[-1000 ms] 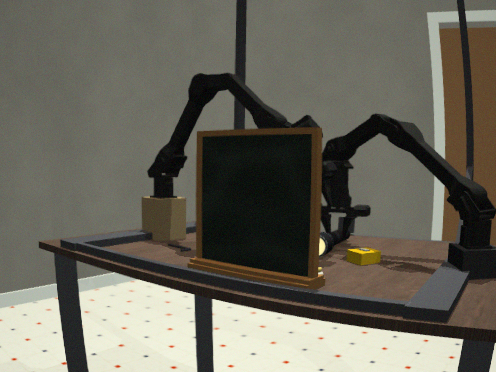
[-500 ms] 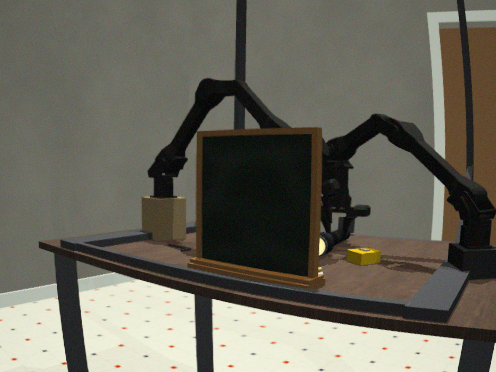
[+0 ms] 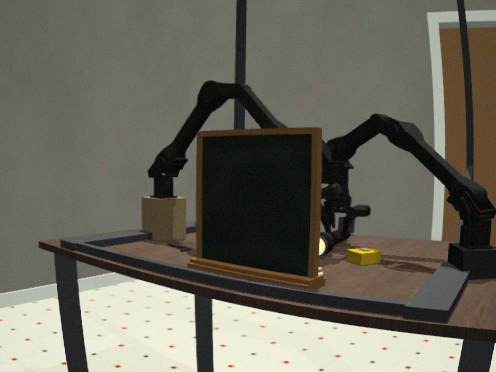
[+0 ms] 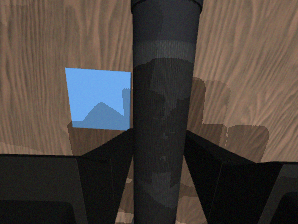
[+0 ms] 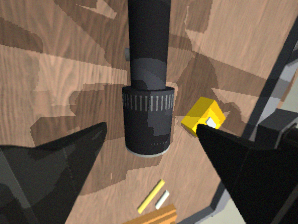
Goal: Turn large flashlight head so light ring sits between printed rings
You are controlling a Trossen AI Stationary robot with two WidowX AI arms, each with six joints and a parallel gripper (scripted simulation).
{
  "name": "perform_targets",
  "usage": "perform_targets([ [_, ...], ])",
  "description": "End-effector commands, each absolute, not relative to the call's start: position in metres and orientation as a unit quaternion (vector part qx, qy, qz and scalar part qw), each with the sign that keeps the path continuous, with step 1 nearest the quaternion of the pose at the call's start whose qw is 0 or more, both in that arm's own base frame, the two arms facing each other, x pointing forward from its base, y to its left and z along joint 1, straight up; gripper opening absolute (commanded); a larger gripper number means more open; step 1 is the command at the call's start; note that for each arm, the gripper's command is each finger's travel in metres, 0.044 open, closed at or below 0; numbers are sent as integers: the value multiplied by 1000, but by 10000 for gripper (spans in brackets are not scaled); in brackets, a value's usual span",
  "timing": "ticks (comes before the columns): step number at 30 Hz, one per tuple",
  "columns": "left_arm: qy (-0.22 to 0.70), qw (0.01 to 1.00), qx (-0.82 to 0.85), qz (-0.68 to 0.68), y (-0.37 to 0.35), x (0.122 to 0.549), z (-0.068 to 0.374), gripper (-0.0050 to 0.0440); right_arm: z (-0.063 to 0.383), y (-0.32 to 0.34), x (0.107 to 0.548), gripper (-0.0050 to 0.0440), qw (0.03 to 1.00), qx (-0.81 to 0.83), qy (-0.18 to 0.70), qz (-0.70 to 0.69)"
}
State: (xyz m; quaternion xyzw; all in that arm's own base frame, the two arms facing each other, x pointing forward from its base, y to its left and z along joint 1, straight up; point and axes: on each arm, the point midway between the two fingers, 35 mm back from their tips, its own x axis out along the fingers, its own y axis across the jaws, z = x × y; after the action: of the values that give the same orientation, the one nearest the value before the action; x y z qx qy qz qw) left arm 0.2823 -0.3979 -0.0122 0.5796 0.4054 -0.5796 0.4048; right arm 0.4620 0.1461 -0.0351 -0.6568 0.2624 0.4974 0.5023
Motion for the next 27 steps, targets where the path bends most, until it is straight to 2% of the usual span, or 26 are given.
perform_targets([
  [1,394,418,578,-579,-403,285,1,130,-37,149,469,440,508,-658,258,493],
  [23,394,418,578,-579,-403,285,1,130,-59,153,477,440,507,-657,259,493],
  [24,394,418,578,-579,-403,285,1,130,-59,153,477,226,507,-657,259,493],
  [27,394,418,578,-579,-403,285,1,130,-59,153,477,226,507,-657,259,493],
])
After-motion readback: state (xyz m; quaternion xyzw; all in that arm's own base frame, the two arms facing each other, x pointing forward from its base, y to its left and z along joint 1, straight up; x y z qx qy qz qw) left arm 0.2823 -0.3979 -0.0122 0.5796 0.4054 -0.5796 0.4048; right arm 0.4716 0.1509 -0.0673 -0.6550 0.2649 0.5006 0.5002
